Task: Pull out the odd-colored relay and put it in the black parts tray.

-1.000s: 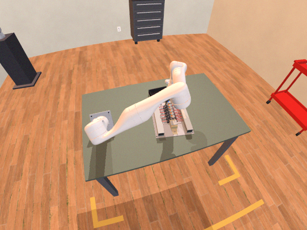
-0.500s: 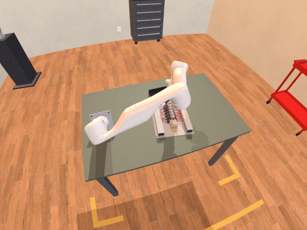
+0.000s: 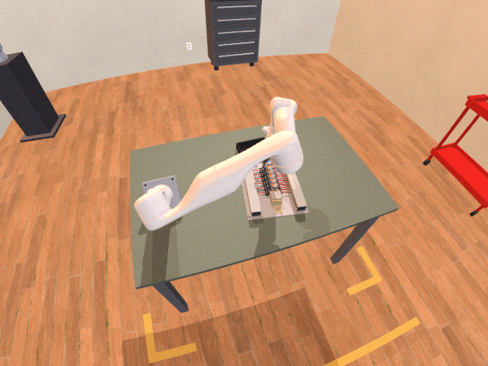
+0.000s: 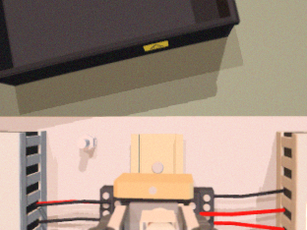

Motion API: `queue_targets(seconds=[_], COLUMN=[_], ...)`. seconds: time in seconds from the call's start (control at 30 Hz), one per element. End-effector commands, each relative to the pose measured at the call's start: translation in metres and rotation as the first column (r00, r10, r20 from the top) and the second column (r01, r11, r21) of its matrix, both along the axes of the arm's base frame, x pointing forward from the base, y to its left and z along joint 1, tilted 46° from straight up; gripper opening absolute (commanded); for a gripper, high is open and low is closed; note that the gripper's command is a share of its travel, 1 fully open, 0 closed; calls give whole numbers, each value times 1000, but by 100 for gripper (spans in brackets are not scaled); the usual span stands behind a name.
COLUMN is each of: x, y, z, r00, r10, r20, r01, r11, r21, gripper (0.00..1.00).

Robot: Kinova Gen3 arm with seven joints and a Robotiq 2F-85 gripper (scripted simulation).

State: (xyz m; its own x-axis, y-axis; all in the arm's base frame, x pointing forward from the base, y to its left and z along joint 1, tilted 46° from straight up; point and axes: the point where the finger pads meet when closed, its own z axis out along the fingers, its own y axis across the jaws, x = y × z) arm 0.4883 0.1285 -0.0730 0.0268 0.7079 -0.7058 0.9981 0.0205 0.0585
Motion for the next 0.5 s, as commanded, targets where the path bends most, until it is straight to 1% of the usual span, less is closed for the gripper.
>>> queue_targets(seconds=[0.0,0.47], x=[0,-1], y=[1,1], z=[1,1], r00=[1000,1000], r10=[5,22], r20=[5,22], r01=[-5,-22], r11=[1000,1000], r21=[1,0], gripper=[0,0])
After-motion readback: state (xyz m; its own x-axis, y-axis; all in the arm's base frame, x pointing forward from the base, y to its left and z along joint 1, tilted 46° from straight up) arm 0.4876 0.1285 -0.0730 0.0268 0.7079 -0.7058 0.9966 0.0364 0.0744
